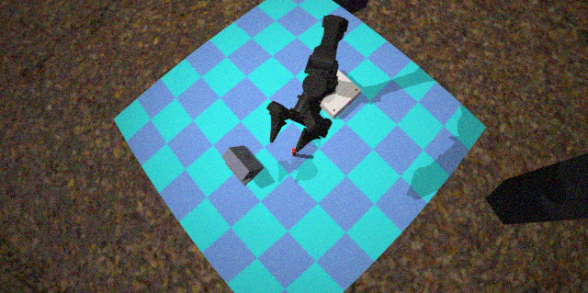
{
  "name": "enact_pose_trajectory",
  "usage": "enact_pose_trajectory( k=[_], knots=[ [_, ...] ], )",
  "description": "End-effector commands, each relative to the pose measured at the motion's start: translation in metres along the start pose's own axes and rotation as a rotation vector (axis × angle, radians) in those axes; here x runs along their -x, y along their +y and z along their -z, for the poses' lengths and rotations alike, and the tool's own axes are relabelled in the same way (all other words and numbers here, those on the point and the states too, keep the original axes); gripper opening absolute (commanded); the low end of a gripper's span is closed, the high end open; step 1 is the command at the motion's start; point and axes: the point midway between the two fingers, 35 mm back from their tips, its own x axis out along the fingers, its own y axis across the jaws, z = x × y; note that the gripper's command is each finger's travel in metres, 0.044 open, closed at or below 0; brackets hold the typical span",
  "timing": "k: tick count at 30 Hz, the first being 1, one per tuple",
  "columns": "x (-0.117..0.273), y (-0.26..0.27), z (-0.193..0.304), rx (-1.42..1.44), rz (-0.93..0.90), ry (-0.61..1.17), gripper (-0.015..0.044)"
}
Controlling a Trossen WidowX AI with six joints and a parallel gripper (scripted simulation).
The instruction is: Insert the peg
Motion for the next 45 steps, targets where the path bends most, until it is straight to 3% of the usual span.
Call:
enact_pose_trajectory(
  k=[1,21,39,45],
  knots=[
    [-0.022,0.023,0.019,-0.070,-0.091,0.083,0.0440],
    [-0.078,0.114,0.115,-0.414,-0.389,0.536,0.0440],
    [-0.074,0.184,0.197,-0.751,-0.519,1.045,0.0440],
    [-0.071,0.186,0.202,-0.763,-0.521,1.065,0.0440]
  ],
)
